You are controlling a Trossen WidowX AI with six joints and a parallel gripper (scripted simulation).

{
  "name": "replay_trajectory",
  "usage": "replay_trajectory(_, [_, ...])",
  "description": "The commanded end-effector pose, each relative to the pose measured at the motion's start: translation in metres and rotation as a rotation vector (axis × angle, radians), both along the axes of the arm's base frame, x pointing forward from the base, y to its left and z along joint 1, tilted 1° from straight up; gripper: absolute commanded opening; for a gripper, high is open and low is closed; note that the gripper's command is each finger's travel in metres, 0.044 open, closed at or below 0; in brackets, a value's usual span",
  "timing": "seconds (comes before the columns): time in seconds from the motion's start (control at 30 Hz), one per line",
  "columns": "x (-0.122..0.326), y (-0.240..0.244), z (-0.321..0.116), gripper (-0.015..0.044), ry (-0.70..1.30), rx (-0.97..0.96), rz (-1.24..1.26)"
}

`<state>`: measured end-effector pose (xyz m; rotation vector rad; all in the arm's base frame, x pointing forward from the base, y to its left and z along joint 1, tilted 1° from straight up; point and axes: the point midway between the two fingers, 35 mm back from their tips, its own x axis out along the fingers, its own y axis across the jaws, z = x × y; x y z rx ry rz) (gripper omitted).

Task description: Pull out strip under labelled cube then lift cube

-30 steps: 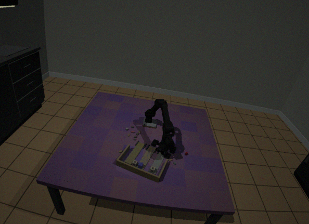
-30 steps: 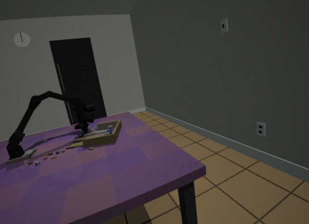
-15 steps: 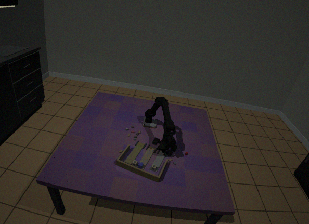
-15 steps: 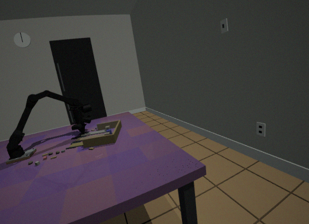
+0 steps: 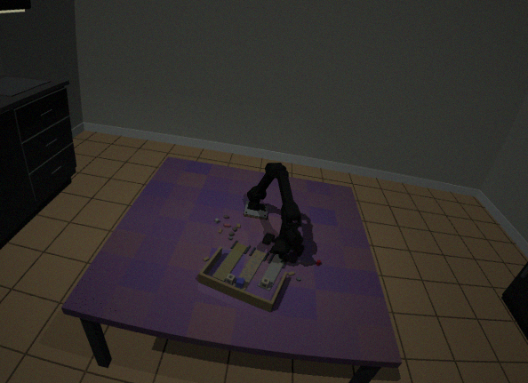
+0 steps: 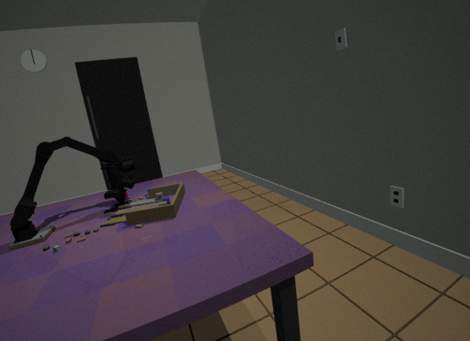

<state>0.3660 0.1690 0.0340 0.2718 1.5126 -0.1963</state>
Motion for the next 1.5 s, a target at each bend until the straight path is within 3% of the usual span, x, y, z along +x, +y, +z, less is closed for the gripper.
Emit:
replay_trajectory(0.0, [-0.013, 0.002, -0.006, 0.0, 0.023, -0.006, 0.001])
replay_trajectory(1.47, [-0.075, 0.021, -0.009, 0.0, 0.029, -0.004, 0.001])
